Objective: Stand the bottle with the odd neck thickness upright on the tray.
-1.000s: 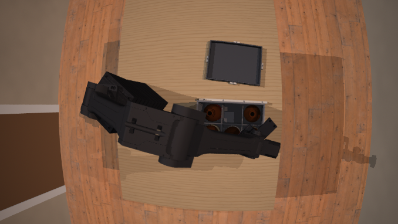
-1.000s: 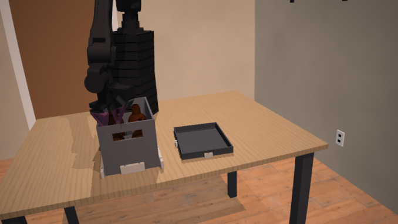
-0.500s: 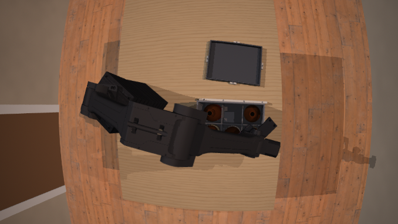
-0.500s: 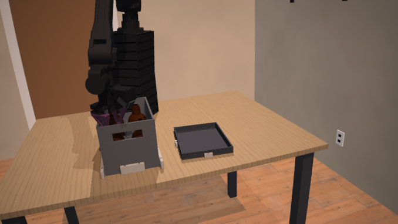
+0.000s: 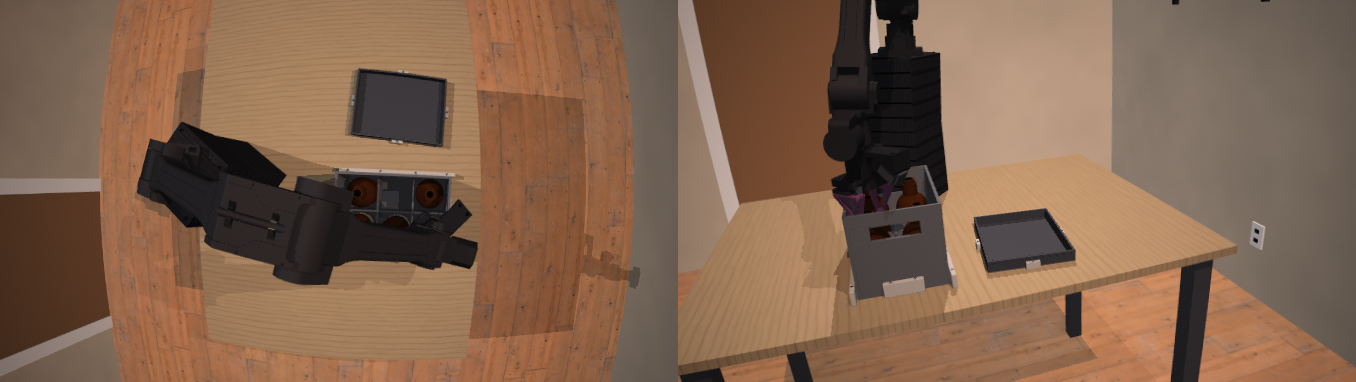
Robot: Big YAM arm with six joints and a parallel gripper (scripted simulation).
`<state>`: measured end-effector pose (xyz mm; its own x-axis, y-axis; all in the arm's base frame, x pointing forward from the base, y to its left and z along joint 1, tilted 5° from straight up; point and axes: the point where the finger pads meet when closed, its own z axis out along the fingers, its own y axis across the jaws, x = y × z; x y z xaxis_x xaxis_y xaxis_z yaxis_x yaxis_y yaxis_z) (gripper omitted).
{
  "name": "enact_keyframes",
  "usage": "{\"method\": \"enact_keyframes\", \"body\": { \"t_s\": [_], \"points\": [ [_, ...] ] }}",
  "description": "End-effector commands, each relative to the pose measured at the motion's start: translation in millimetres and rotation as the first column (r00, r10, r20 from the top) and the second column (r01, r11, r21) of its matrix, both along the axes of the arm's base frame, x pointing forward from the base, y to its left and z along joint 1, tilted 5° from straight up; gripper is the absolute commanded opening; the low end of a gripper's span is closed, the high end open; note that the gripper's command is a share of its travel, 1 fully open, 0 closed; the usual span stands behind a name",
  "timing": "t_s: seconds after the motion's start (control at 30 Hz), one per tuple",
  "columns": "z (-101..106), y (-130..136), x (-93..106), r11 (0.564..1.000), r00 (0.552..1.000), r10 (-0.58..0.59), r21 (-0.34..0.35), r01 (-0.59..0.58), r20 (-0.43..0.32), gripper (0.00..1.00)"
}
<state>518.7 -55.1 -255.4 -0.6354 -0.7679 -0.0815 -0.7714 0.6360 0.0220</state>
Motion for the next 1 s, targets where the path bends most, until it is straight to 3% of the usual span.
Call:
{"method": "enact_keyframes", "body": {
  "t_s": [0.0, 0.67, 0.7, 0.97],
  "points": [
    [6.8, 2.1, 25.7, 1.000, 0.999, -0.004, -0.008, 0.004, 0.052, 0.61],
    [6.8, 2.1, 25.7, 1.000, 0.999, -0.004, -0.008, 0.004, 0.052, 0.61],
    [6.8, 2.1, 25.7, 1.000, 0.999, -0.004, -0.008, 0.004, 0.052, 0.00],
    [10.0, 2.1, 28.0, 1.000, 0.998, -0.002, -0.008, 0.002, 0.058, 0.00]
  ]
}}
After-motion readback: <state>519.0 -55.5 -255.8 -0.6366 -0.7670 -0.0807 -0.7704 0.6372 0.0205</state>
